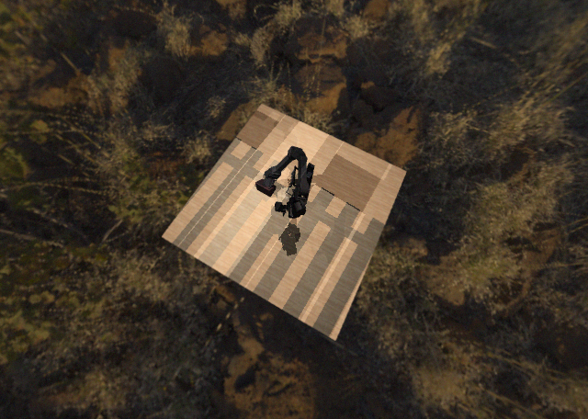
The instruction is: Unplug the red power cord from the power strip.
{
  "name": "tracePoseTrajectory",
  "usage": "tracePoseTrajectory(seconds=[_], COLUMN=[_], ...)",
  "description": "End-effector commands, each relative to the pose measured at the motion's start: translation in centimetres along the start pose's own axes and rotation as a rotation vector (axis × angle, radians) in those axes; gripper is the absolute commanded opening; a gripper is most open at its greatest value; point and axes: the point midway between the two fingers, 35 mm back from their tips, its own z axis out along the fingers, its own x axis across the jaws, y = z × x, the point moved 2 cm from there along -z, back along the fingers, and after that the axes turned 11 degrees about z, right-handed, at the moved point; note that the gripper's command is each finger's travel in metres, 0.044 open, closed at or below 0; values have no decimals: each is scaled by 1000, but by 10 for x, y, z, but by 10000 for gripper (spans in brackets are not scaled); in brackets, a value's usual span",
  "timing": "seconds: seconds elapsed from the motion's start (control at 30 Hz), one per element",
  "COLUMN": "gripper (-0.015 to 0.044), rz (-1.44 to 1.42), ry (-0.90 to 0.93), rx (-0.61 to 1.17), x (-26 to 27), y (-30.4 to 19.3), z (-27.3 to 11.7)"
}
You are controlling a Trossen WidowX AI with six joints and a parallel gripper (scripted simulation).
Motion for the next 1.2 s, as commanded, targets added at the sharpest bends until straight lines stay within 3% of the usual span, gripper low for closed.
tracePoseTrajectory(seconds=[0.0,0.17,1.17], gripper=[160,160,160], rz=[317,555,560], ry=[111,144,144], rx=[261,451,456], x=[16,25,33], y=[-69,-113,-132], z=[-20,-39,-50])
